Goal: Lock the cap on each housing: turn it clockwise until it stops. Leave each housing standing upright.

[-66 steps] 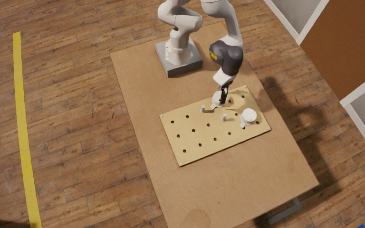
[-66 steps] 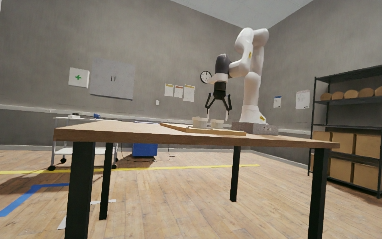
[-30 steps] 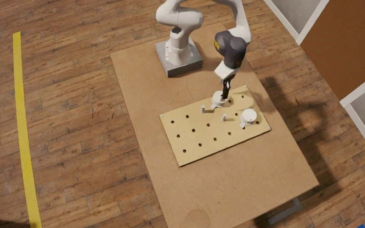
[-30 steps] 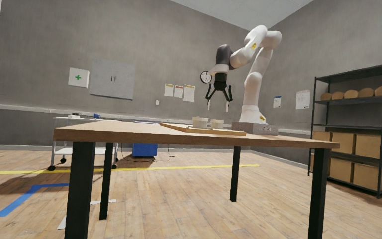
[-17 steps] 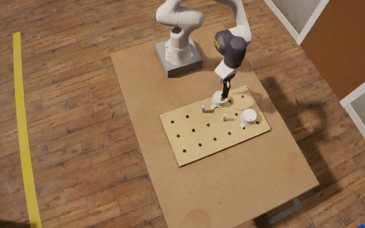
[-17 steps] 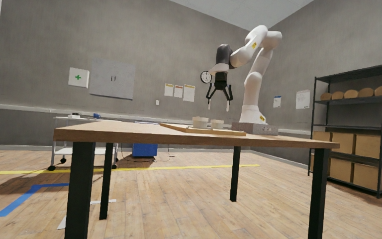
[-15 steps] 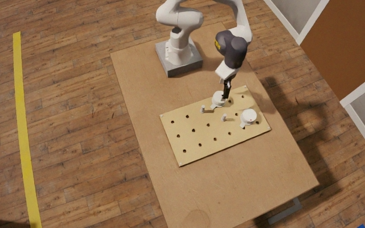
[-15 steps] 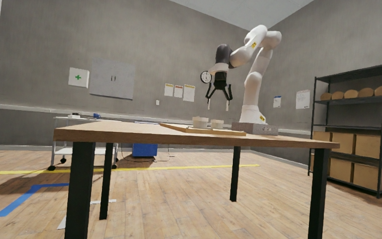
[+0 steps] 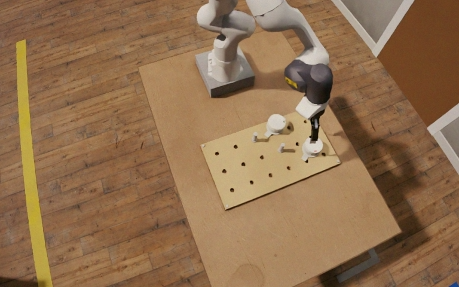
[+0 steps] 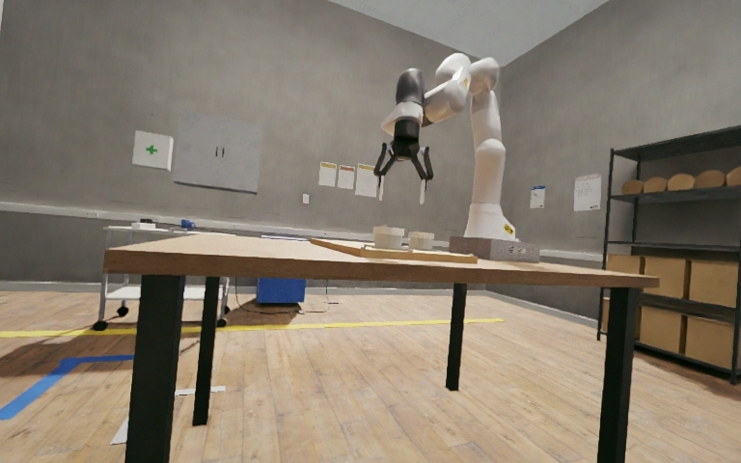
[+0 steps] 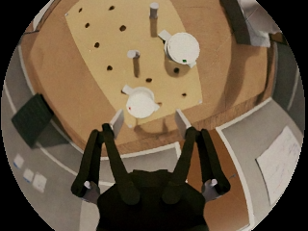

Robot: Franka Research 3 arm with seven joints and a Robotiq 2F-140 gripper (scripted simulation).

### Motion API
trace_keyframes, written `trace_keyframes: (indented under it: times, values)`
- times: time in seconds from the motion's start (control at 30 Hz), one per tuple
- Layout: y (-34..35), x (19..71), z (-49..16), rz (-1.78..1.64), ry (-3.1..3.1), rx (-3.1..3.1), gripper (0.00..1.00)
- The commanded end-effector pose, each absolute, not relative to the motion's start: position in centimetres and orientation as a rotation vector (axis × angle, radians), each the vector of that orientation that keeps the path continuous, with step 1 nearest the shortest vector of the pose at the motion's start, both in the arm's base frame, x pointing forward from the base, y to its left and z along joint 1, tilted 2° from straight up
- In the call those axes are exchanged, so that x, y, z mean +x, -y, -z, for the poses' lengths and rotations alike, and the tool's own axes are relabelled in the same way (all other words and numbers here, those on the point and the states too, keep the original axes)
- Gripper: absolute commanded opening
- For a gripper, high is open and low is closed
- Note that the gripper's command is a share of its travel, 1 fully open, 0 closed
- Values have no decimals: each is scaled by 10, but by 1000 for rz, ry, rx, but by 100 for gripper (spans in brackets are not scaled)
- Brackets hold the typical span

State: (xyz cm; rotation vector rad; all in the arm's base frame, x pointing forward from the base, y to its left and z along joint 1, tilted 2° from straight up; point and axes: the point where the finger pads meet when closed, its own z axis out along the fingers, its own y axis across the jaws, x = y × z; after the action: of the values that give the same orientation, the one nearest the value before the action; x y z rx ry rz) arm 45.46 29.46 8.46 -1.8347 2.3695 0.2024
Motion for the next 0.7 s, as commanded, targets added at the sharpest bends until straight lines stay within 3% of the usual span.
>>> trace_keyframes:
  times: [0.0, 0.67]
  values:
    - [-323, 490, -66, -41, -2681, -1657, 78]
    - [-323, 490, -66, -23, -2711, -1636, 78]
